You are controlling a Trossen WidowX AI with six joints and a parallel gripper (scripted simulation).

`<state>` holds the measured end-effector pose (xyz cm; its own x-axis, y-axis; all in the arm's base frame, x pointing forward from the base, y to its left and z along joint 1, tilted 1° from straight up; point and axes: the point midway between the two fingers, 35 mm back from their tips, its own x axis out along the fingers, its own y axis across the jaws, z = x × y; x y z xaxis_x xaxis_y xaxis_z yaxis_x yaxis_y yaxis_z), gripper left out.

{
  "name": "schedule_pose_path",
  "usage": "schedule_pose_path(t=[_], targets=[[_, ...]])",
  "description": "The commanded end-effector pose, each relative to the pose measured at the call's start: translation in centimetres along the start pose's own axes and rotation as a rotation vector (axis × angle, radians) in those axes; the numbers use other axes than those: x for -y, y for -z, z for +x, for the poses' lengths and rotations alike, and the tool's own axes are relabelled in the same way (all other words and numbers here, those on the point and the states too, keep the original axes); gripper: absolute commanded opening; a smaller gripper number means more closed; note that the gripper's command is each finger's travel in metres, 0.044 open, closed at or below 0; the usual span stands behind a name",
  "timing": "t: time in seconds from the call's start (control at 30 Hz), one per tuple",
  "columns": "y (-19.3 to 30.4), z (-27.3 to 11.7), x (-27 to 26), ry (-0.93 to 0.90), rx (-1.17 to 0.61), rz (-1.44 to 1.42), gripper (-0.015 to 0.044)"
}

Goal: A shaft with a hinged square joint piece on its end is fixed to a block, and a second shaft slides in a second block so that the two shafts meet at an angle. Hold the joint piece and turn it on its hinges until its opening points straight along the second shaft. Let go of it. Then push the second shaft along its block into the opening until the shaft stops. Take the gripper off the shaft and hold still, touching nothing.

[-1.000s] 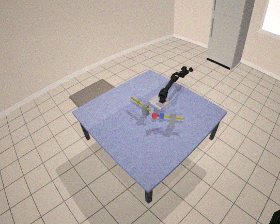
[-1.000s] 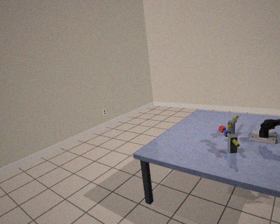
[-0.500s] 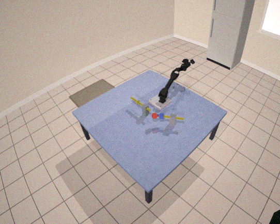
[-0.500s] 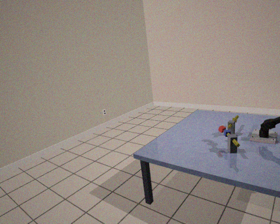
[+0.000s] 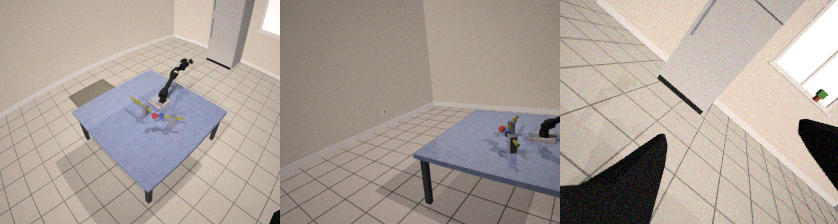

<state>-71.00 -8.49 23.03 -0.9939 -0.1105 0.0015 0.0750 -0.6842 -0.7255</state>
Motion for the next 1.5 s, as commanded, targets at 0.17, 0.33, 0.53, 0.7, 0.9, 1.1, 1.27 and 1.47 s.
schedule_pose_path(t=[0.17,0.33,0.53,0.7,0.9,1.1,1.27,1.47], targets=[[-10.8,-2.6,-10.3,-0.211,0.098,0.056,0.044],[-16.8,-5.7,-16.4,-0.345,0.139,0.079,0.044],[-23.1,-10.7,-23.1,-0.501,0.181,0.09,0.044],[-28.2,-15.9,-27.7,-0.624,0.227,0.112,0.044],[-33.5,-23.3,-32.7,-0.777,0.268,0.117,0.044],[-37.7,-31.9,-36.8,-0.931,0.295,0.099,0.044],[-40.5,-39.7,-39.4,-1.055,0.309,0.086,0.044],[-42.5,-49.8,-41.7,-1.211,0.322,0.047,0.044]])
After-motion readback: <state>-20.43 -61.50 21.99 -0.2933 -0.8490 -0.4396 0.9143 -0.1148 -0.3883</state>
